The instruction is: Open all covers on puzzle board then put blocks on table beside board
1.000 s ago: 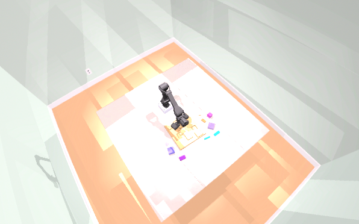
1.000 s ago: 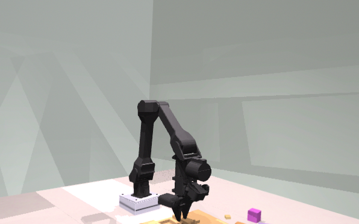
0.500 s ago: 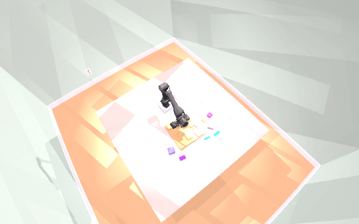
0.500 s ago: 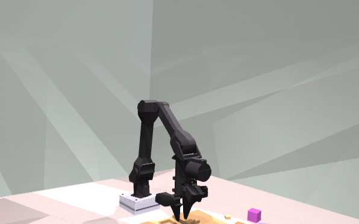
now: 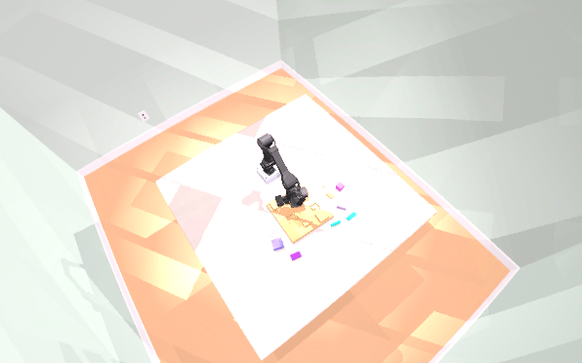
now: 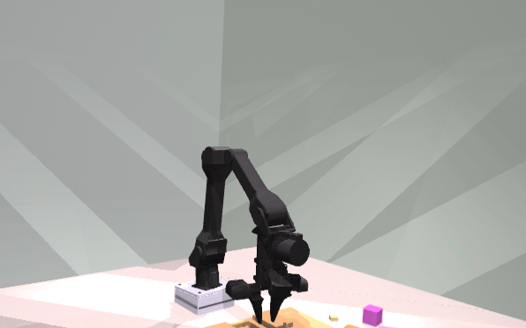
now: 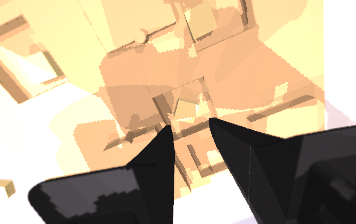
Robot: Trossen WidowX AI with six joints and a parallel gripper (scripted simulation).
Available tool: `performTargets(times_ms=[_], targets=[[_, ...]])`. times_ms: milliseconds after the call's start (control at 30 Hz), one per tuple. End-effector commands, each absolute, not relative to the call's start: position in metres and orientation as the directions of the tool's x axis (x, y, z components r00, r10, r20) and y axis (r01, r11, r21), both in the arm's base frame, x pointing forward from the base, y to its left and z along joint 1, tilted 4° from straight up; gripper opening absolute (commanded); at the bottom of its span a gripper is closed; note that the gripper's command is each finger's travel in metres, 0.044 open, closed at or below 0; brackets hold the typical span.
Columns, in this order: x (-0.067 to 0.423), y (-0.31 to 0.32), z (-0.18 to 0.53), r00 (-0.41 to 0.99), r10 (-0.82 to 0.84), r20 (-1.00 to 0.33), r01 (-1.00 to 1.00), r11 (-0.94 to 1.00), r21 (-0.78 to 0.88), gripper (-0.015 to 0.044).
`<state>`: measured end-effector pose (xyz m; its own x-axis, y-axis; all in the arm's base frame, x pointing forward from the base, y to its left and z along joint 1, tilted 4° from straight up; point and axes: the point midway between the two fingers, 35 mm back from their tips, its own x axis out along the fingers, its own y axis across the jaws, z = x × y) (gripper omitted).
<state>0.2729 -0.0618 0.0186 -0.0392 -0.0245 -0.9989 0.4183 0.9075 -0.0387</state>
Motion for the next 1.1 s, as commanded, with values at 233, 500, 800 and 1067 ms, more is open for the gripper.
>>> performTargets(times_ms=[233, 500, 800, 1067], targets=[[0.2718, -0.0621, 0.0174, -0.042, -0.027, -0.999, 0.561, 0.826, -0.046, 0.0144], [0.2718, -0.0621, 0.0172, -0.042, -0.027, -0.999, 0.656, 0.753, -0.048, 0.0144], [0.2718, -0.0621, 0.0170, -0.042, -0.027, -0.999, 0.751, 0.659, -0.050, 0.0144], [0.2719, -0.0622, 0.0168, -0.042, -0.027, -0.999, 0.824, 0.564, -0.050, 0.0144]])
